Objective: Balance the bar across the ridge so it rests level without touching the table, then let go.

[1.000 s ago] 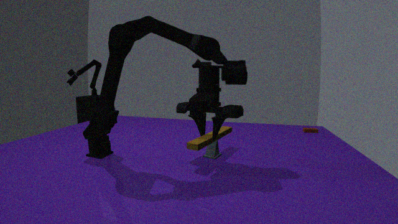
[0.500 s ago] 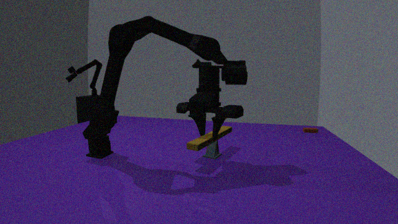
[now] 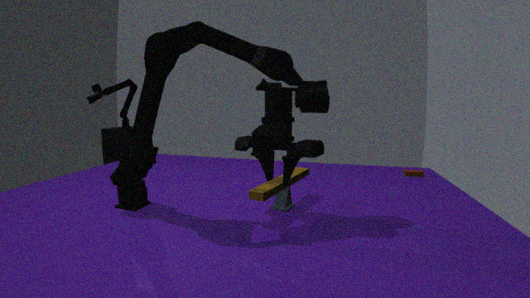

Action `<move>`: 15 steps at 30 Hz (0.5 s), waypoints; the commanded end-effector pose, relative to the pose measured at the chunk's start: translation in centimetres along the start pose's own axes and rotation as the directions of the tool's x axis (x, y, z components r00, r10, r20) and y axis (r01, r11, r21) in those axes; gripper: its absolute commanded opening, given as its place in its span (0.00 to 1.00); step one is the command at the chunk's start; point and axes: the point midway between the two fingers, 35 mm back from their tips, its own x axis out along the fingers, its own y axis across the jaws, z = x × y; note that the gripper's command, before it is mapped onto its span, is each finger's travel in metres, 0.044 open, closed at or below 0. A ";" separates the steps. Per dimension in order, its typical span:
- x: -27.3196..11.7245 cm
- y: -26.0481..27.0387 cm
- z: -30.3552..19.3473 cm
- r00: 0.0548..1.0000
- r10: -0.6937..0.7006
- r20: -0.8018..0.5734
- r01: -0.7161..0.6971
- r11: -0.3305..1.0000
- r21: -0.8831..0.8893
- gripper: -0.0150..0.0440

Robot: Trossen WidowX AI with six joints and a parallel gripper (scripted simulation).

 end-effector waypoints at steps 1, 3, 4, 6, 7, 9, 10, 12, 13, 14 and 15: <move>0.0 0.0 0.0 1.000 0.000 0.000 0.000 1.000 0.000 0.25; 0.0 0.0 0.0 1.000 0.000 0.000 0.000 1.000 0.000 0.25; 0.0 0.0 0.0 1.000 0.000 0.000 0.000 1.000 0.000 0.25; 0.0 0.0 0.0 1.000 0.000 0.000 0.000 1.000 0.000 0.34; 0.0 0.0 0.0 1.000 0.000 0.000 0.000 1.000 0.000 0.39; 0.0 0.0 0.0 1.000 0.000 0.000 0.000 1.000 0.000 0.48; 0.0 0.0 0.0 1.000 0.000 0.000 0.000 1.000 0.000 0.52; 0.0 0.0 0.0 1.000 0.000 0.000 0.000 1.000 0.000 0.54; 0.0 0.0 0.0 1.000 0.000 0.000 0.000 1.000 0.000 0.54; 0.0 0.0 0.0 1.000 0.000 0.000 0.000 1.000 0.000 0.54; 0.0 0.0 0.0 1.000 0.000 0.000 0.000 1.000 0.000 0.54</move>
